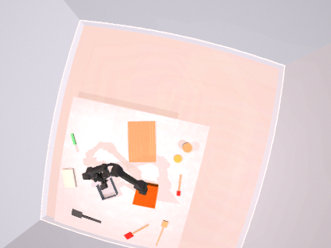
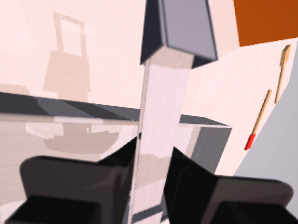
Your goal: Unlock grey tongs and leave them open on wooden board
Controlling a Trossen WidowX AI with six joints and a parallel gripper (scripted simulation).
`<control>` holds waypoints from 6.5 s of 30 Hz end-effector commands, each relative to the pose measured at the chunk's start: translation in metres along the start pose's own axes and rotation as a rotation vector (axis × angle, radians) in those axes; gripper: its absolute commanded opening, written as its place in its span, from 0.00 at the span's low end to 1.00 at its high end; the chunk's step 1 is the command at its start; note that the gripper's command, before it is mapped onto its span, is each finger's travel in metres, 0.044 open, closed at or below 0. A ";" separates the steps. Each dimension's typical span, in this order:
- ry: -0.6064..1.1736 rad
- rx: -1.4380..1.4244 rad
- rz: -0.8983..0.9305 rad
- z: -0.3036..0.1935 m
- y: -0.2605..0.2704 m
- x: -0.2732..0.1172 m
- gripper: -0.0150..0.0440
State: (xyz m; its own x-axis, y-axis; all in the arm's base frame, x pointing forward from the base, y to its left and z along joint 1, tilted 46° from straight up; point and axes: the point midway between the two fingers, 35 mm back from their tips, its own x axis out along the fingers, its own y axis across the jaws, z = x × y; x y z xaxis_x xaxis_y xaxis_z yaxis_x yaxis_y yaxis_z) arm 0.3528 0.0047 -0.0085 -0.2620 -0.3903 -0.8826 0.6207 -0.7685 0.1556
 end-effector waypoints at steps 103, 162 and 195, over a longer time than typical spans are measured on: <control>-0.132 -0.763 0.464 0.295 0.099 -0.165 0.00; -0.563 -1.095 0.734 0.423 0.091 -0.182 0.00; -1.071 -0.924 1.037 0.416 0.077 -0.199 0.00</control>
State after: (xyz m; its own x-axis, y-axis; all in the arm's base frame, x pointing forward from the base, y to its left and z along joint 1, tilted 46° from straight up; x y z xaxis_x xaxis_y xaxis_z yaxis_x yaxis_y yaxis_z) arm 0.1491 -0.1916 0.3622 0.3893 -0.9186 0.0679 0.9068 0.3693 -0.2035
